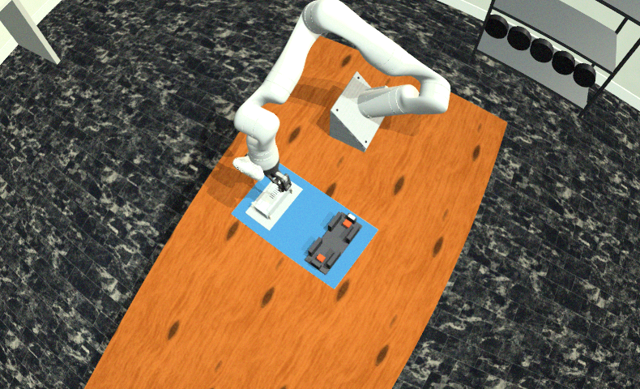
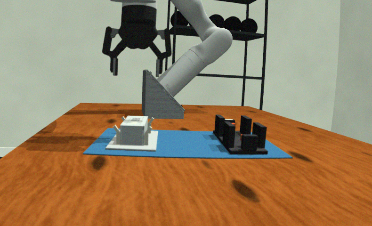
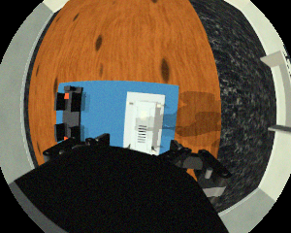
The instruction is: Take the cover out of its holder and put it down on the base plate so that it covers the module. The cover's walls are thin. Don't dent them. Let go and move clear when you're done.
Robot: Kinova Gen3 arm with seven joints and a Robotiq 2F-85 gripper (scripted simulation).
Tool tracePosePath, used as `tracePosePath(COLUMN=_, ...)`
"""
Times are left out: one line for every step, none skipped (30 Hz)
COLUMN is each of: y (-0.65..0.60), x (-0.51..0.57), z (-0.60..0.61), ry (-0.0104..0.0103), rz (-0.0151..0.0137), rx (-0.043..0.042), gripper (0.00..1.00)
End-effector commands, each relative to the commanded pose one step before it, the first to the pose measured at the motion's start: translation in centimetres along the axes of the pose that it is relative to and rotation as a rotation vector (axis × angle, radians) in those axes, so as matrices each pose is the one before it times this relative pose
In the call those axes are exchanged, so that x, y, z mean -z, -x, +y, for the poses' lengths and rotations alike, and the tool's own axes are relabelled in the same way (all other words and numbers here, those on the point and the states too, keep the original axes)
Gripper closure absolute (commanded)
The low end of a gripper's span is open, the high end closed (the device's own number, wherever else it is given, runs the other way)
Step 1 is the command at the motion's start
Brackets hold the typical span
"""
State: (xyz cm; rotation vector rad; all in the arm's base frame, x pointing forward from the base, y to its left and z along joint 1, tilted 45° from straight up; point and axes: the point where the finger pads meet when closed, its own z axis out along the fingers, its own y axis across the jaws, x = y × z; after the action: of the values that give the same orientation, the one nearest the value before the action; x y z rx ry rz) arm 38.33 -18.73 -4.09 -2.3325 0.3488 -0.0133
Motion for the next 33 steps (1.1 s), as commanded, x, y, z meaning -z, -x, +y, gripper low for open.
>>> tracePosePath(y=-0.016, x=0.02, z=-0.011, ry=0.00003, rz=0.00076, rx=0.00023, gripper=0.0)
tracePosePath(y=0.0, x=0.0, z=0.0, ry=0.0, rz=0.0, rx=0.0, gripper=0.0)
tracePosePath(y=0.0, x=0.0, z=0.0, ry=0.0, rz=0.0, rx=0.0, gripper=0.0)
tracePosePath(y=0.0, x=0.0, z=0.0, ry=0.0, rz=0.0, rx=0.0, gripper=0.0)
tracePosePath(y=0.0, x=0.0, z=0.0, ry=0.0, rz=0.0, rx=0.0, gripper=0.0)
tracePosePath(y=0.0, x=-0.047, z=0.002, ry=0.00014, rz=0.0001, rx=-0.00004, gripper=0.0)
tracePosePath(y=0.0, x=-0.056, z=-0.003, ry=-0.00001, rz=-0.00001, rx=0.0, gripper=0.0)
tracePosePath(y=0.0, x=-0.056, z=-0.003, ry=-0.00001, rz=-0.00001, rx=0.0, gripper=0.0)
tracePosePath(y=0.0, x=-0.056, z=-0.002, ry=-0.00001, rz=-0.00001, rx=0.0, gripper=0.0)
tracePosePath(y=0.0, x=-0.056, z=-0.002, ry=-0.00001, rz=-0.00001, rx=0.0, gripper=0.0)
tracePosePath(y=0.0, x=-0.056, z=-0.002, ry=-0.00001, rz=-0.00001, rx=0.0, gripper=0.0)
tracePosePath(y=0.0, x=-0.056, z=-0.002, ry=-0.00001, rz=-0.00001, rx=0.0, gripper=0.0)
tracePosePath(y=0.0, x=-0.056, z=-0.002, ry=-0.00001, rz=-0.00001, rx=0.0, gripper=0.0)
tracePosePath(y=0.0, x=-0.056, z=-0.002, ry=-0.00001, rz=-0.00001, rx=0.0, gripper=0.0)
tracePosePath(y=0.0, x=-0.056, z=-0.002, ry=-0.00001, rz=-0.00001, rx=0.0, gripper=0.0)
tracePosePath(y=0.0, x=0.0, z=0.0, ry=0.0, rz=0.0, rx=0.0, gripper=0.0)
tracePosePath(y=0.0, x=0.0, z=0.0, ry=0.0, rz=0.0, rx=0.0, gripper=0.0)
tracePosePath(y=0.0, x=0.0, z=0.0, ry=0.0, rz=0.0, rx=0.0, gripper=0.0)
tracePosePath(y=0.0, x=0.0, z=0.0, ry=0.0, rz=0.0, rx=0.0, gripper=0.0)
tracePosePath(y=0.0, x=0.0, z=0.0, ry=0.0, rz=0.0, rx=0.0, gripper=0.0)
tracePosePath(y=0.0, x=0.0, z=0.0, ry=0.0, rz=0.0, rx=0.0, gripper=0.0)
tracePosePath(y=0.0, x=0.0, z=0.0, ry=0.0, rz=0.0, rx=0.0, gripper=0.0)
tracePosePath(y=0.0, x=0.008, z=0.004, ry=0.00012, rz=0.00011, rx=-0.00005, gripper=0.0)
tracePosePath(y=0.0, x=0.0, z=0.0, ry=0.0, rz=0.0, rx=0.0, gripper=0.0)
tracePosePath(y=0.0, x=0.0, z=0.0, ry=0.0, rz=0.0, rx=0.0, gripper=0.0)
tracePosePath(y=0.0, x=0.0, z=0.0, ry=0.0, rz=0.0, rx=0.0, gripper=0.0)
tracePosePath(y=0.0, x=0.0, z=0.0, ry=0.0, rz=0.0, rx=0.0, gripper=0.0)
tracePosePath(y=0.0, x=0.0, z=0.0, ry=0.0, rz=0.0, rx=0.0, gripper=0.0)
tracePosePath(y=0.0, x=0.0, z=0.0, ry=0.0, rz=0.0, rx=0.0, gripper=0.0)
tracePosePath(y=0.0, x=0.0, z=0.0, ry=0.0, rz=0.0, rx=0.0, gripper=0.0)
tracePosePath(y=0.0, x=0.0, z=0.0, ry=0.0, rz=0.0, rx=0.0, gripper=0.0)
tracePosePath(y=0.0, x=0.0, z=0.0, ry=0.0, rz=0.0, rx=0.0, gripper=0.0)
tracePosePath(y=0.0, x=0.0, z=0.0, ry=0.0, rz=0.0, rx=0.0, gripper=0.0)
